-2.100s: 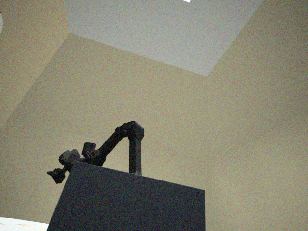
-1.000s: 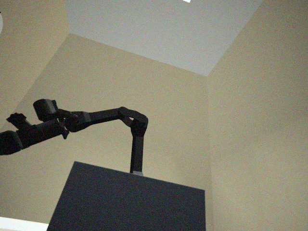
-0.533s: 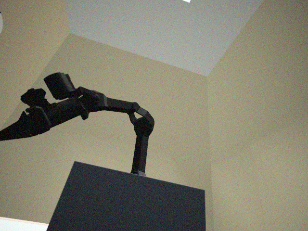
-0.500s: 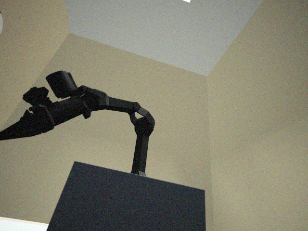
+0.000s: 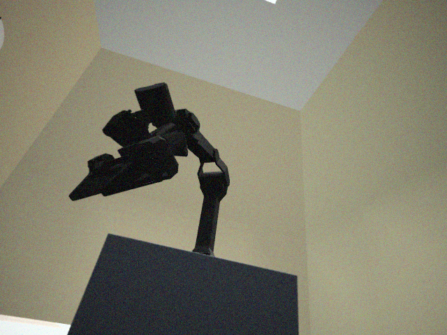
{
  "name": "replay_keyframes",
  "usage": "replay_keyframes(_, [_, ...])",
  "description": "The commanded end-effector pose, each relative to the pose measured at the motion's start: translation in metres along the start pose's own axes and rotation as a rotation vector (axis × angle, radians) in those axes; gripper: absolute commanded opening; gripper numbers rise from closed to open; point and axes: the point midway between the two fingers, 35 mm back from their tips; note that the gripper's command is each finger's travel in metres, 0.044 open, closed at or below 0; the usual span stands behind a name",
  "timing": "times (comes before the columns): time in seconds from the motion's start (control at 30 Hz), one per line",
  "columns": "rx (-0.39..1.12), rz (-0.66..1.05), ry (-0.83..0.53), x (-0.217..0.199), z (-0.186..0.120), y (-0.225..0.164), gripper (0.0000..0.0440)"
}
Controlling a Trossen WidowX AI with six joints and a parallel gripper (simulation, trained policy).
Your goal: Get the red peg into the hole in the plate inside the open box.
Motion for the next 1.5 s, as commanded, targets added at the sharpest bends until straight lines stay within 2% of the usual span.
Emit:
replay_keyframes(0.0, [0.02, -0.009, 0.036, 0.026, -0.016, -0.01, 0.044])
replay_keyframes(0.3, [0.13, -0.047, 0.122, 0.09, -0.054, -0.059, 0.044])
replay_keyframes(0.57, [0.252, -0.07, 0.146, 0.125, -0.085, -0.113, 0.044])
replay_keyframes(1.07, [0.455, -0.082, 0.062, 0.147, -0.124, -0.215, 0.044])
replay_keyframes(1.47, [0.504, -0.107, -0.002, 0.158, -0.123, -0.274, 0.044])
Point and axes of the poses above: the point midway between the two fingers, 35 mm back from their tips, its own z axis out along the fingers, its own x axis across the jaws, y = z × x, and after that the axes turned 7 degrees about -z, right-handed
